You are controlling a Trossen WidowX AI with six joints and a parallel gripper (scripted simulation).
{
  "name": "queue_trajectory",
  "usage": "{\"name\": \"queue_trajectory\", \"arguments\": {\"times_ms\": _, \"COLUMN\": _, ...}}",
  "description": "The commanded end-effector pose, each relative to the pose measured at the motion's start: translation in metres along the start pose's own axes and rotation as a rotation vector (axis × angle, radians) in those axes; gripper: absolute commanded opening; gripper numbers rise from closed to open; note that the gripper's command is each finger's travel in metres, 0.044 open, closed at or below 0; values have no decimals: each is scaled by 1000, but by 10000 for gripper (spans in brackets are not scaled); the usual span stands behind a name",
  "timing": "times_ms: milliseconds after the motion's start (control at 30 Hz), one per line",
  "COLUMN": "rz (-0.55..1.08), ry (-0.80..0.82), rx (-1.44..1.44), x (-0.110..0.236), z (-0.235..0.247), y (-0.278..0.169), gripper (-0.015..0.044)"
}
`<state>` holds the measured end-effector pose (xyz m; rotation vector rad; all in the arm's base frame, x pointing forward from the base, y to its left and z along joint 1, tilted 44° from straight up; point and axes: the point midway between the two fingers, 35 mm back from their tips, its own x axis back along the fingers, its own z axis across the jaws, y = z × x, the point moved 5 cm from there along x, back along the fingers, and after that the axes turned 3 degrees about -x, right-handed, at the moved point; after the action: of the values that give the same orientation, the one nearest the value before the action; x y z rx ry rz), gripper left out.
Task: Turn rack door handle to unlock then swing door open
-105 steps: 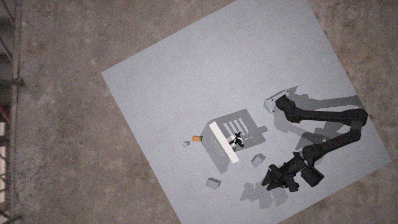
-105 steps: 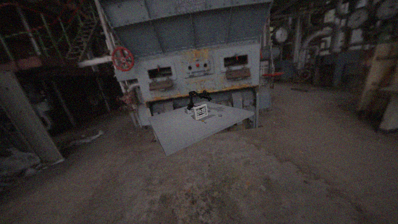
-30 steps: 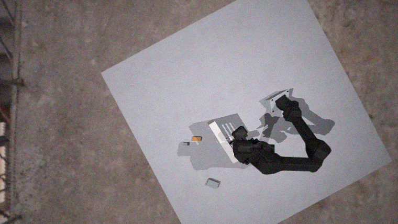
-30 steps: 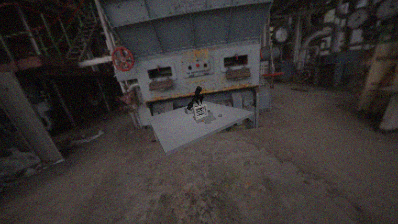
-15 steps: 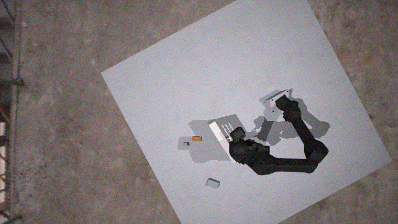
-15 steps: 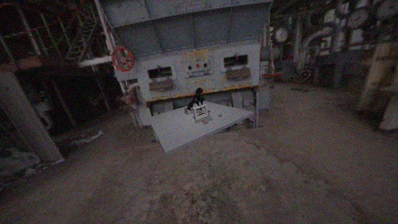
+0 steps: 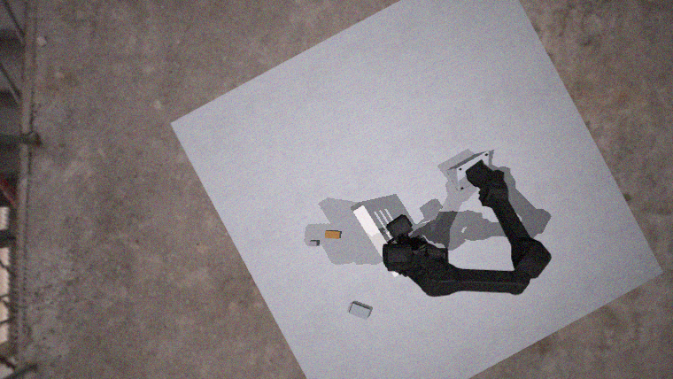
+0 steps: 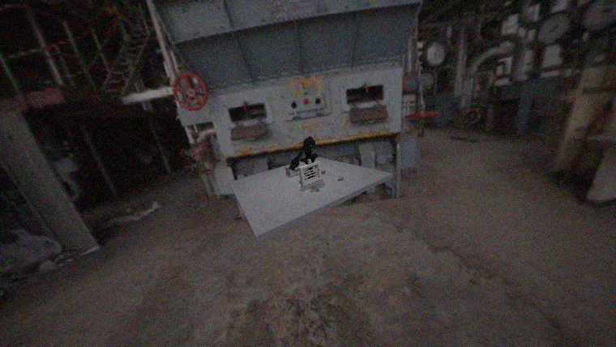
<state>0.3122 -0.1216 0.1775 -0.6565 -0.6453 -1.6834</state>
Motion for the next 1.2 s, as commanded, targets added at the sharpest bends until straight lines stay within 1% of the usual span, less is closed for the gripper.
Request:
{"name": "queue_trajectory", "arguments": {"times_ms": 0, "rz": 25, "ry": -2, "rx": -22, "x": -9, "z": -2, "y": 0, "gripper": 287}}
{"name": "queue_trajectory", "arguments": {"times_ms": 200, "rz": 44, "ry": -8, "rx": -30, "x": -16, "z": -2, "y": 0, "gripper": 287}}
{"name": "queue_trajectory", "arguments": {"times_ms": 400, "rz": 44, "ry": -8, "rx": -30, "x": -16, "z": -2, "y": 0, "gripper": 130}}
{"name": "queue_trajectory", "arguments": {"times_ms": 967, "rz": 44, "ry": -8, "rx": -30, "x": -16, "z": -2, "y": 0, "gripper": 16}}
{"name": "queue_trajectory", "arguments": {"times_ms": 1100, "rz": 44, "ry": -8, "rx": -22, "x": -16, "z": -2, "y": 0, "gripper": 15}}
{"name": "queue_trajectory", "arguments": {"times_ms": 1167, "rz": 44, "ry": -6, "rx": 42, "x": -16, "z": -2, "y": 0, "gripper": 15}}
